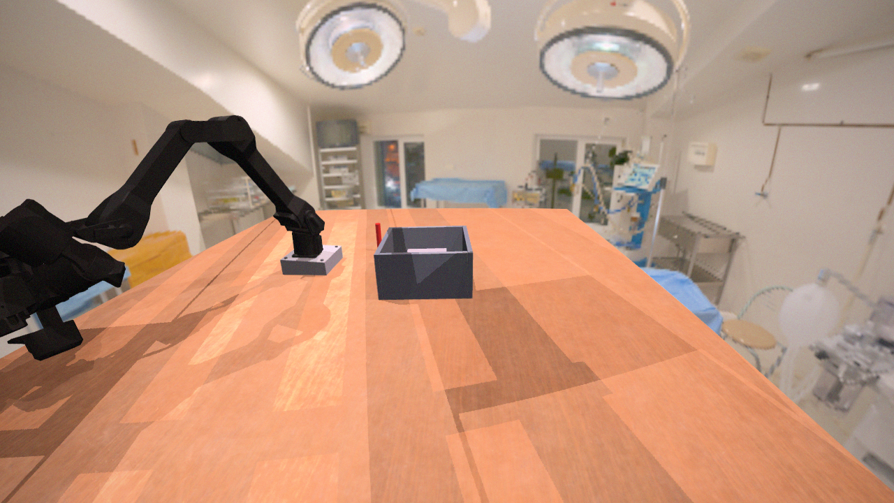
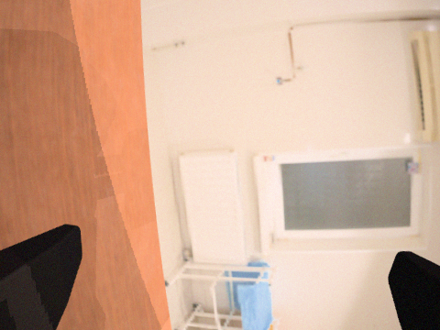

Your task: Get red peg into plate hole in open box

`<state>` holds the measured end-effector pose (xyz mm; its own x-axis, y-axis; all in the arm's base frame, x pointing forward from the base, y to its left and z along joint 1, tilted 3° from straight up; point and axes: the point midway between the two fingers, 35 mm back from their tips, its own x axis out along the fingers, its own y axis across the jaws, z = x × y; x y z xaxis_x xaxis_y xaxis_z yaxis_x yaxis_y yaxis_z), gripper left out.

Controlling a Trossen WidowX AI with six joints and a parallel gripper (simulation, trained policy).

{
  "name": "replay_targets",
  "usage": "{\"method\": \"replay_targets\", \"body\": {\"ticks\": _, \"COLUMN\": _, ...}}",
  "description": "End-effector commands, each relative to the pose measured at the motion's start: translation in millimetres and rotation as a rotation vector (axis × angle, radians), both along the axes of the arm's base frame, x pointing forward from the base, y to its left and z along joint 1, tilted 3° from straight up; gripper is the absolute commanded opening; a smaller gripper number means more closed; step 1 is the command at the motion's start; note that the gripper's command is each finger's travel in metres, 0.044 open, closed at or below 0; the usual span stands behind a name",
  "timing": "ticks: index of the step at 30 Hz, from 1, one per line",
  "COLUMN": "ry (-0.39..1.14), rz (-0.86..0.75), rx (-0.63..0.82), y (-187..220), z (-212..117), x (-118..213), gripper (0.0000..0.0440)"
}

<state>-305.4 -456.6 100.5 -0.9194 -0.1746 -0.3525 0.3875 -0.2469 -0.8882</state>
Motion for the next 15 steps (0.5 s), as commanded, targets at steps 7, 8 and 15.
{"method": "replay_targets", "body": {"ticks": 7, "ry": -0.142, "rz": 0.255, "rx": -0.037, "y": -37, "z": 7, "x": 163, "gripper": 0.0440}}
{"method": "replay_targets", "body": {"ticks": 8, "ry": -0.158, "rz": 0.279, "rx": -0.037, "y": -37, "z": 8, "x": 179, "gripper": 0.0440}}
{"method": "replay_targets", "body": {"ticks": 15, "ry": -0.262, "rz": 0.441, "rx": -0.032, "y": -27, "z": 14, "x": 289, "gripper": 0.0440}}
